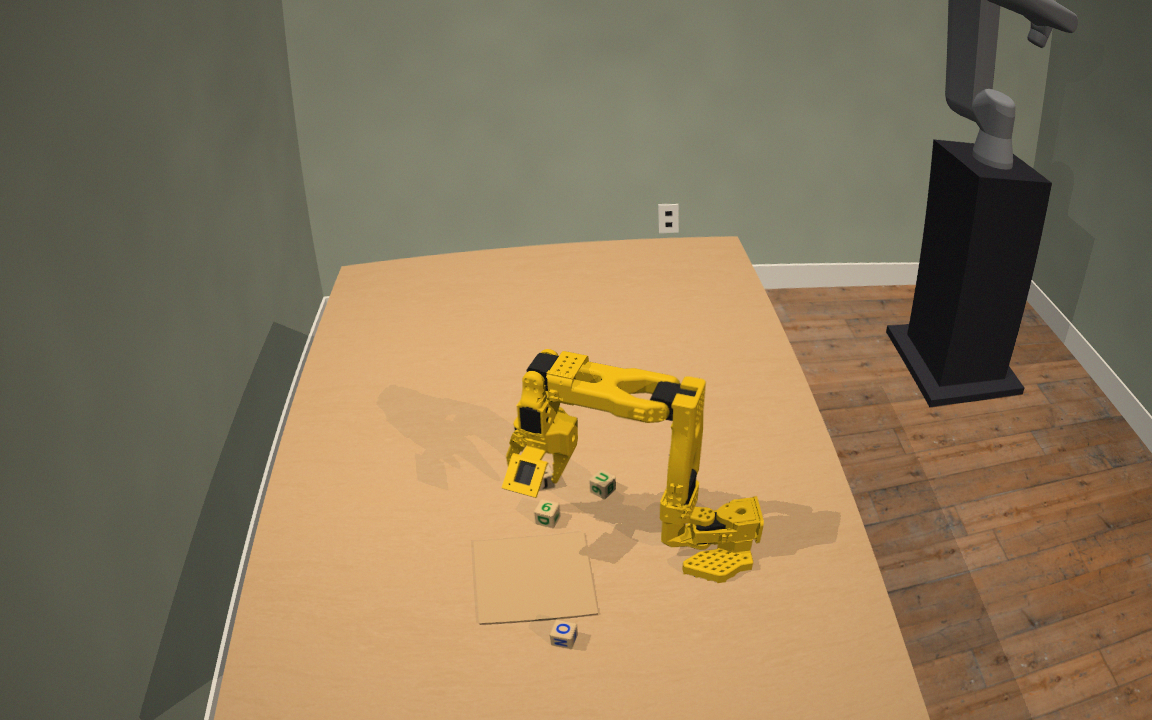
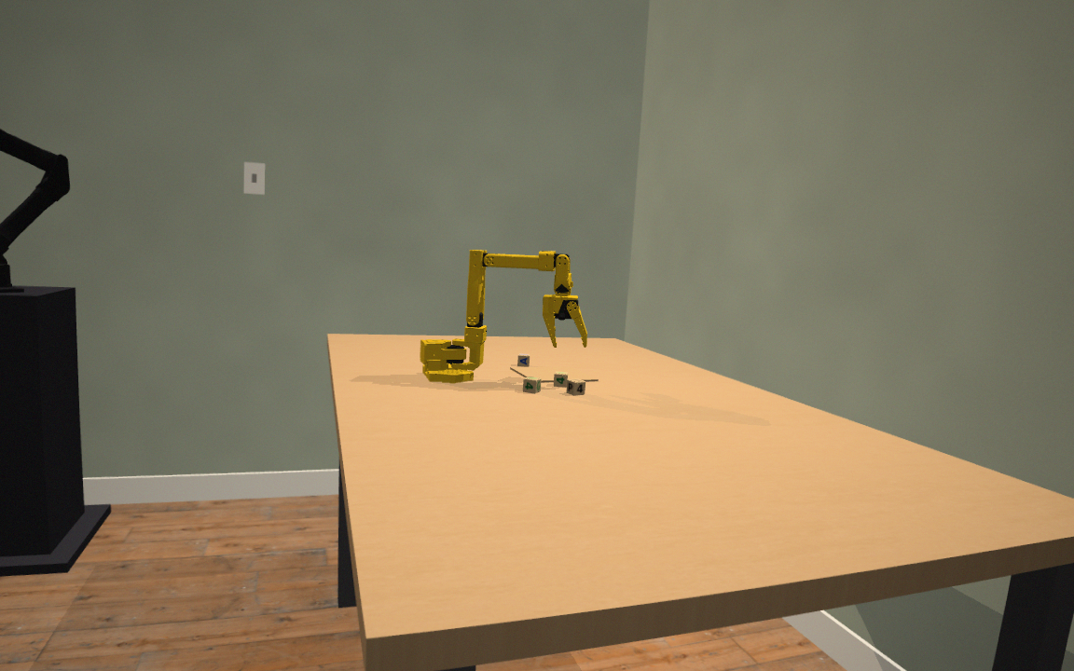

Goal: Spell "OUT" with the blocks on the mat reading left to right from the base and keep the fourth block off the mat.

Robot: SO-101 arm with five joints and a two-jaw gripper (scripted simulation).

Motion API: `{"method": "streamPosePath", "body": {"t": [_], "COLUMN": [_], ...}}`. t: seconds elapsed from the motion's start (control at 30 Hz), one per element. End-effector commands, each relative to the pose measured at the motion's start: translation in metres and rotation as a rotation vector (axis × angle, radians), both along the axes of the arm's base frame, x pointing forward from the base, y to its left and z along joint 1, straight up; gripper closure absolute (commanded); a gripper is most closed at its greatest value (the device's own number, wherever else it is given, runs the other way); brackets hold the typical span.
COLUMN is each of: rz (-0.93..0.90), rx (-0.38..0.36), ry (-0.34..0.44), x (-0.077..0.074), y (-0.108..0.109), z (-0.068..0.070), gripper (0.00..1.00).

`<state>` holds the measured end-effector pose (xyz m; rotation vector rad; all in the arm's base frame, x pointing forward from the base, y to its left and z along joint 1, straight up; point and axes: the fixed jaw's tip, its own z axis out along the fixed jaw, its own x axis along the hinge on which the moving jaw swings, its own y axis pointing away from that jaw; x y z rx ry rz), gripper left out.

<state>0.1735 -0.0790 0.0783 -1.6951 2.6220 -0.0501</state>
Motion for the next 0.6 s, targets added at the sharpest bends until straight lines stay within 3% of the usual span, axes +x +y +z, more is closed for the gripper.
{"method": "streamPosePath", "body": {"t": [0.0,0.17,0.23,0.43,0.57], "rz": [0.000,0.000,0.000,0.000,0.000], "rx": [-0.058,-0.119,-0.119,-0.189,-0.215], "ry": [-0.131,-0.263,-0.263,-0.416,-0.474], "x": [0.007,0.007,0.007,0.004,0.001], "y": [-0.004,-0.004,-0.004,-0.003,-0.001], "z": [0.024,0.048,0.048,0.076,0.087], "gripper": [0.67,0.68,0.68,0.68,0.68]}}
